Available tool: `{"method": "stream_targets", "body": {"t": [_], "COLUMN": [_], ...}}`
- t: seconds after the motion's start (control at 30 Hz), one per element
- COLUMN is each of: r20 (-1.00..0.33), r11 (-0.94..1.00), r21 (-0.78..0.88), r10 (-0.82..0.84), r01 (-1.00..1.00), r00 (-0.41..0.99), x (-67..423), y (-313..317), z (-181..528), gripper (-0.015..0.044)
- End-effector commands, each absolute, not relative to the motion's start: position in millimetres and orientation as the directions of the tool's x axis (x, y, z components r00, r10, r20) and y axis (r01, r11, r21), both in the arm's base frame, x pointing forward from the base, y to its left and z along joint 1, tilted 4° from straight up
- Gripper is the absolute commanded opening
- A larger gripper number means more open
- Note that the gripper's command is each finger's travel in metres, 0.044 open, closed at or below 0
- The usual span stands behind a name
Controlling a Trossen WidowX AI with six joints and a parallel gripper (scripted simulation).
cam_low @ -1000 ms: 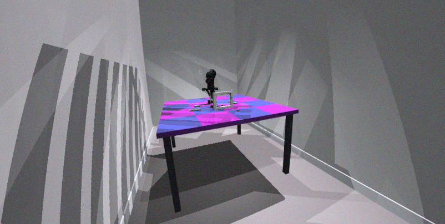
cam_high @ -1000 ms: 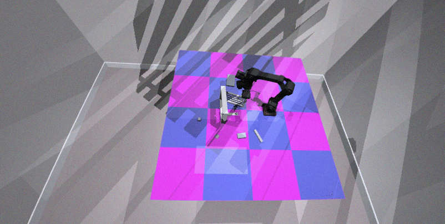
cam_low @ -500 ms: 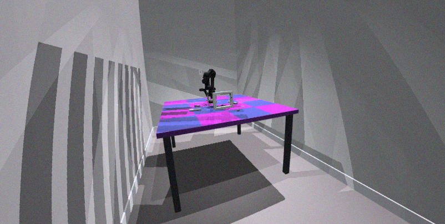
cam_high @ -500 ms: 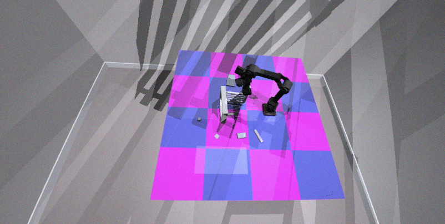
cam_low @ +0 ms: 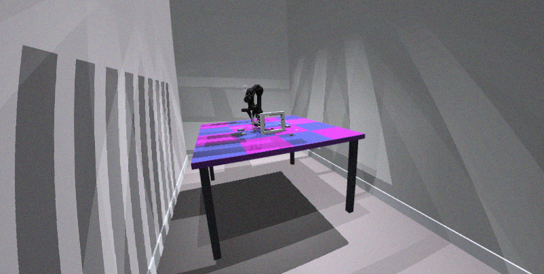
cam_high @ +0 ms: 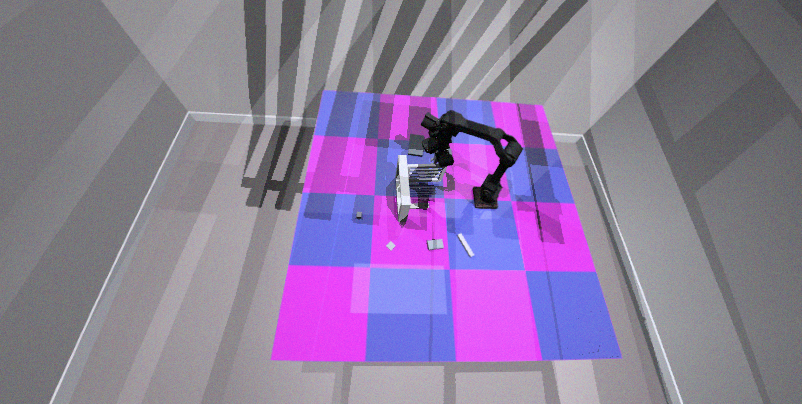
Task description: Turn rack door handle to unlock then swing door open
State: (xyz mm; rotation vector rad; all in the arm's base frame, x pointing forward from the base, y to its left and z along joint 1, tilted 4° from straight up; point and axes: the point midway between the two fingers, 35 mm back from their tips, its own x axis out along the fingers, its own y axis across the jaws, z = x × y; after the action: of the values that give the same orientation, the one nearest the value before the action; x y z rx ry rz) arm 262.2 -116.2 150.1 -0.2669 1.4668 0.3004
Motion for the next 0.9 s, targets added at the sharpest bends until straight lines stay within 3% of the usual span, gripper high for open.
{"method": "stream_targets", "body": {"t": [0.0,0.23,0.57,0.87], "r20": [-0.996,-0.996,-0.996,-0.996], "r11": [0.926,0.926,0.926,0.926], "r21": [0.011,0.011,0.011,0.009], "r10": [0.042,0.042,0.042,0.041], "r01": [-0.378,-0.378,-0.378,-0.377], "r00": [0.075,0.075,0.075,0.076], "x": [262.0,262.0,262.0,262.3], "y": [-115.8,-115.8,-115.8,-116.7], "z": [149.8,149.8,149.8,157.4], "gripper": [0.0015,0.0015,0.0278,0.0287]}}
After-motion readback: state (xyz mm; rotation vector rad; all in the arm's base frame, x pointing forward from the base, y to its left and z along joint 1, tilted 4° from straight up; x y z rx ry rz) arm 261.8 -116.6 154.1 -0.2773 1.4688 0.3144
